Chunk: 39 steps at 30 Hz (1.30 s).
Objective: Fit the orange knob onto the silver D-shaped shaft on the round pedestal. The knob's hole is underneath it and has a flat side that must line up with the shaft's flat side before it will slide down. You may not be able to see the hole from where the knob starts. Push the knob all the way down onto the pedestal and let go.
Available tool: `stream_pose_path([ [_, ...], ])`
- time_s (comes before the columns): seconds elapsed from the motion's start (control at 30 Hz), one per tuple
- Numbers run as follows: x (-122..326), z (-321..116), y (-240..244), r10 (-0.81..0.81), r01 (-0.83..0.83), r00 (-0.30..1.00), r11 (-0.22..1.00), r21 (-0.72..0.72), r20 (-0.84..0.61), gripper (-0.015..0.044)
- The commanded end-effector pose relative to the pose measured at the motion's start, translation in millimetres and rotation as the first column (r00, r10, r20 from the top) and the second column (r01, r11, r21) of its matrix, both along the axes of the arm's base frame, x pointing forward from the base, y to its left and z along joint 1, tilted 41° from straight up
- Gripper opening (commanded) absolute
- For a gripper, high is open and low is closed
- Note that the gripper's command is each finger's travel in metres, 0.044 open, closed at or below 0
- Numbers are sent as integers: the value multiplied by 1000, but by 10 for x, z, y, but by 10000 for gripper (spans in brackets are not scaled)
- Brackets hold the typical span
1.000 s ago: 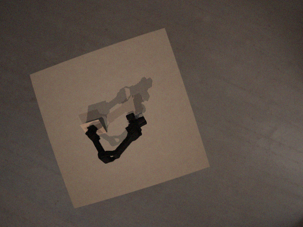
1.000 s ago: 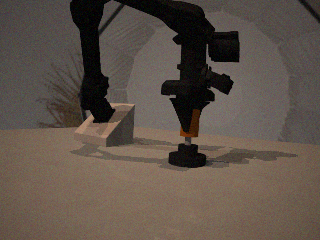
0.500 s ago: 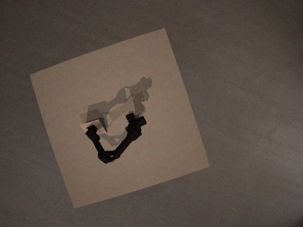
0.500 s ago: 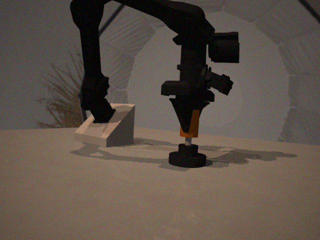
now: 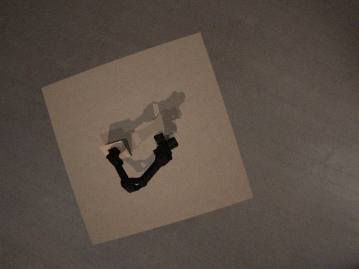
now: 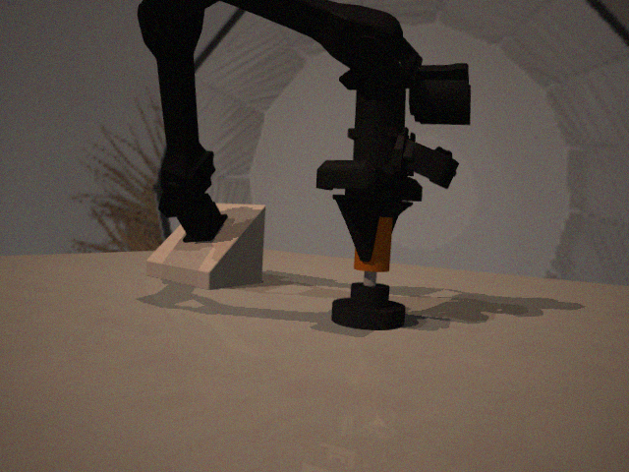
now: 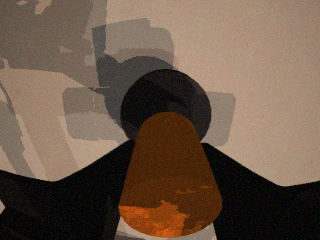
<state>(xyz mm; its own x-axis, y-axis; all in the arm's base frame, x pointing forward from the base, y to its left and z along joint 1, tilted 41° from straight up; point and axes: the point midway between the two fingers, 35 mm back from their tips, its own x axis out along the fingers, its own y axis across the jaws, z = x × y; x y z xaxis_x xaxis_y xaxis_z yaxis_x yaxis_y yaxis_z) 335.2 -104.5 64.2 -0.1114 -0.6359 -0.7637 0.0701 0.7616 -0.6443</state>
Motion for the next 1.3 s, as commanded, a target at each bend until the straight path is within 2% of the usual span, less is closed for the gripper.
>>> stream_pose_path([
  [0.0,-5,-2,-2,0,0,1000,1000,-3,1,0],
  [0.53,1,42,16,0,0,1000,1000,-3,1,0],
  [0.8,19,33,2,-157,161,978,987,-16,136,0],
  [1.27,-7,10,8,-157,161,978,987,-16,135,0],
])
